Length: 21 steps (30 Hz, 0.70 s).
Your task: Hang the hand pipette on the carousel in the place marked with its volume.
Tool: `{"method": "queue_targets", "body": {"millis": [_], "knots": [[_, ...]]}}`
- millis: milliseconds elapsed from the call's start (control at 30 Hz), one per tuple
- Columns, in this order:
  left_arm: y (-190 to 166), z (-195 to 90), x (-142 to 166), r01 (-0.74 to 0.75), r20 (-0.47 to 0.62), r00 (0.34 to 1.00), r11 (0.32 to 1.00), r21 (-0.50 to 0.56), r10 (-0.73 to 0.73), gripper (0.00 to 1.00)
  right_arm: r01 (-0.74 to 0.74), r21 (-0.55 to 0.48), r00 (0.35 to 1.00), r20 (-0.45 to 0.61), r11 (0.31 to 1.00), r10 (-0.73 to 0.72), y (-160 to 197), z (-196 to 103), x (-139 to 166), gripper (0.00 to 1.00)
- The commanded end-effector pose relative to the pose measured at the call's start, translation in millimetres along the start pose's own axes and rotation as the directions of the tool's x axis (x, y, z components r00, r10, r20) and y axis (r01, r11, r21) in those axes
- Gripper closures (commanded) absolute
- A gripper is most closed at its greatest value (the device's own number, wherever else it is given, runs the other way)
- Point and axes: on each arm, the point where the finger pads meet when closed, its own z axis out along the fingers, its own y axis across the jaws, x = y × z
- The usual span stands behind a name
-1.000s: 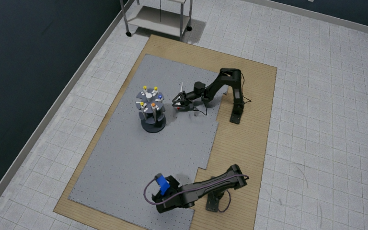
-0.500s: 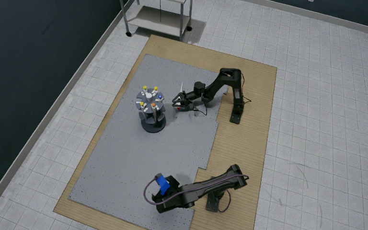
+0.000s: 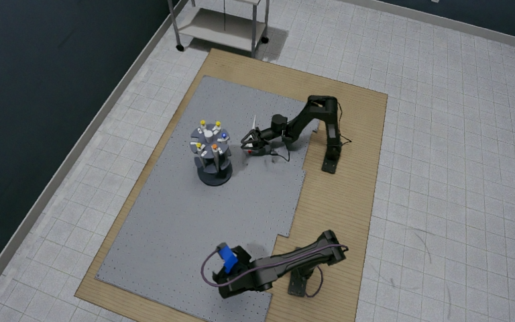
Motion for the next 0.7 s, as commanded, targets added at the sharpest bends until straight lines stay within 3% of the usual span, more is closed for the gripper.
{"method": "queue_targets", "body": {"millis": [0,667], "knots": [[2.1,-4.8,-8.5,-0.023,0.032,0.999,1.0,-0.01,0.024,0.0,-0.007,0.003,1.0,-0.008,1.0,0.007,-5.7,3.6,4.2,0.51],[2.1,-4.8,-8.5,-0.023,0.032,0.999,1.0,-0.01,0.024,0.0,-0.017,-0.011,1.0,-0.008,1.0,0.017,3.4,4.5,5.5,0.51]]}}
